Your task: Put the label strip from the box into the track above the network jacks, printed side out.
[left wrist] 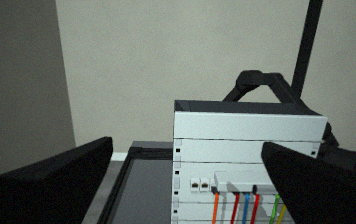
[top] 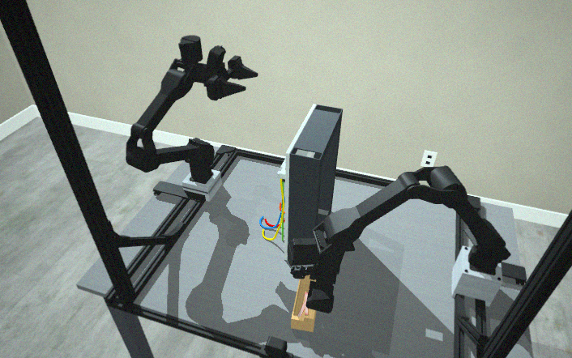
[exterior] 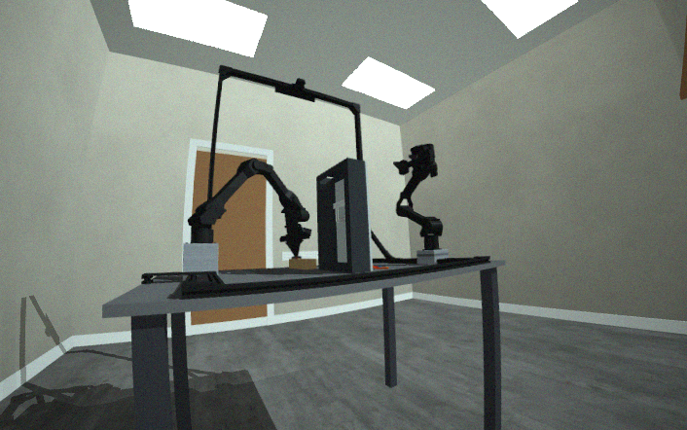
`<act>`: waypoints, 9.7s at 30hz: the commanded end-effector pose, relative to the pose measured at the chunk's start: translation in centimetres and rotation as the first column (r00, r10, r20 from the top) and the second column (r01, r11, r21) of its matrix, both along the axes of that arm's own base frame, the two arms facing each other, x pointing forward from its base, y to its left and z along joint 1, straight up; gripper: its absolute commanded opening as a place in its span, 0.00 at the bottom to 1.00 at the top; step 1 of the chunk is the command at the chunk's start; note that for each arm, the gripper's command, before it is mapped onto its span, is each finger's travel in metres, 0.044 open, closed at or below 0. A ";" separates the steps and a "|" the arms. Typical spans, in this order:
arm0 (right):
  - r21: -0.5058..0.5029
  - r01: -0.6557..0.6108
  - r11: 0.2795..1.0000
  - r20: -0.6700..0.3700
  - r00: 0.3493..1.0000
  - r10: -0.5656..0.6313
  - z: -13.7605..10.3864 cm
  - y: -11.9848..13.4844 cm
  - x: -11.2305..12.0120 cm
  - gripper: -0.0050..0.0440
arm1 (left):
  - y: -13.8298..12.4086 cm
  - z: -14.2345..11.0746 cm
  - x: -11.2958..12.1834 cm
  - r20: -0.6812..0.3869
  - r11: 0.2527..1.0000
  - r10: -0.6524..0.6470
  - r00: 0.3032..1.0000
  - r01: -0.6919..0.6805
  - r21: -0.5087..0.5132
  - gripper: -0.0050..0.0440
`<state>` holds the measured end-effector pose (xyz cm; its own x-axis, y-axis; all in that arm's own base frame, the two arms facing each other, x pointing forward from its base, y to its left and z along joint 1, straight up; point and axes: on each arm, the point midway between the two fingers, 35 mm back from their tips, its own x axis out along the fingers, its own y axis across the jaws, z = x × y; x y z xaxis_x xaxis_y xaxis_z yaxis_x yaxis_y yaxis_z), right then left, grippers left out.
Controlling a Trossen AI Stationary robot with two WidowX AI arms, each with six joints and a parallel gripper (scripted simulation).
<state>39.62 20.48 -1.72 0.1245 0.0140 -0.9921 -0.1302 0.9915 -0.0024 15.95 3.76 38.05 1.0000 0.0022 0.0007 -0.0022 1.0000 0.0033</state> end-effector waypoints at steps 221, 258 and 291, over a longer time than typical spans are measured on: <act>0.796 0.288 0.533 -0.107 0.933 -0.344 8.0 9.0 7.6 0.00 | -0.1 0.2 0.0 0.001 1.000 -0.002 1.000 0.002 0.001 1.00; 0.913 0.277 0.299 -0.192 0.940 -0.284 9.7 8.1 7.6 0.00 | -0.1 0.2 0.0 0.001 1.000 -0.002 1.000 0.002 0.001 1.00; 0.950 0.260 0.173 -0.224 0.953 -0.204 10.9 7.0 6.5 0.00 | -0.1 0.2 0.0 0.001 1.000 -0.002 1.000 0.002 0.001 1.00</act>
<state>46.04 27.59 6.30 0.2689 0.9225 -0.2771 0.1841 0.2332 0.9549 15.95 3.77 38.05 1.0000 0.0023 0.0008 -0.0023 1.0000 0.0030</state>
